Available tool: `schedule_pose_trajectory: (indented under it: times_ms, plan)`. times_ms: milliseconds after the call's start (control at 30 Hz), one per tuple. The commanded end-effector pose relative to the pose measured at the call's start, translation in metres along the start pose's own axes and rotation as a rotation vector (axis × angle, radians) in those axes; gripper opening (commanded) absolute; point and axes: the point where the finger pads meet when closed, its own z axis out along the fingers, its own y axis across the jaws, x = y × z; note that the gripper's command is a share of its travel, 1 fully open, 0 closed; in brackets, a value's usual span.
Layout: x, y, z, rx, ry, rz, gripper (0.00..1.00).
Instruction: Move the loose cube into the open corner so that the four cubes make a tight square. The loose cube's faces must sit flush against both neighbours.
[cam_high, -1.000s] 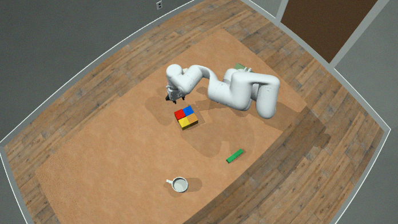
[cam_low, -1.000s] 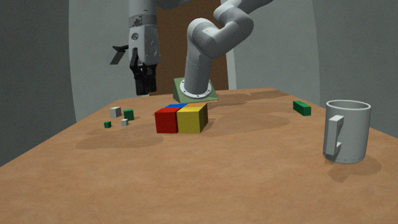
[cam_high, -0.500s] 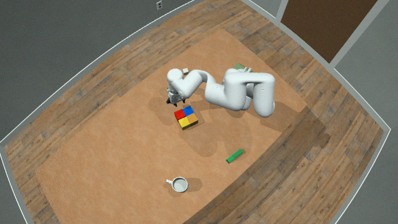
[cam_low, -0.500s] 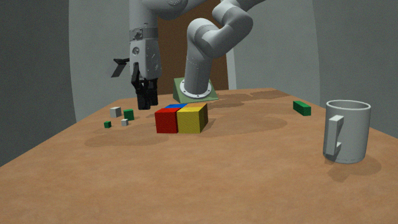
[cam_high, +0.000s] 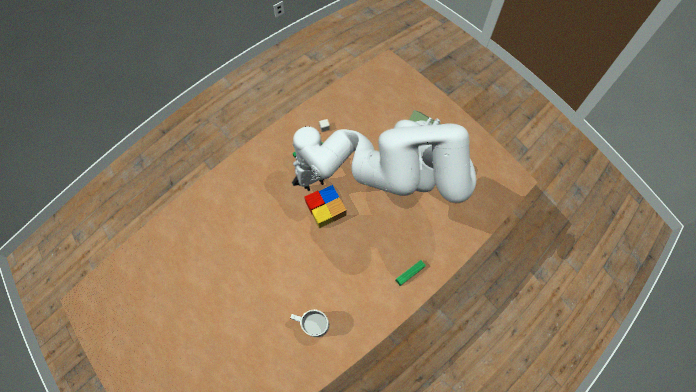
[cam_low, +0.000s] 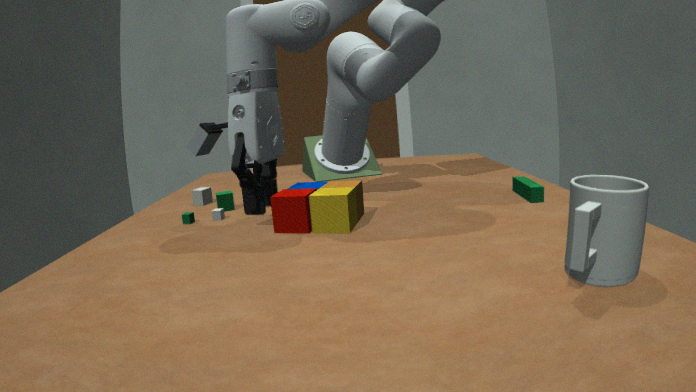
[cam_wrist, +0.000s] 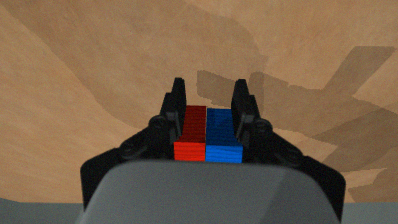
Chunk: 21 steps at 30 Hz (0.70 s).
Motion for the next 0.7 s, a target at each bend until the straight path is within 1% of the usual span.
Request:
schedule_pose_trajectory:
  times_ms: [0,667]
  plan:
    - [0.0006,-0.0016,0.0065,0.003,0.001,0.0,0.47]
    - [0.0006,-0.0016,0.0099,0.003,0.001,0.0,0.47]
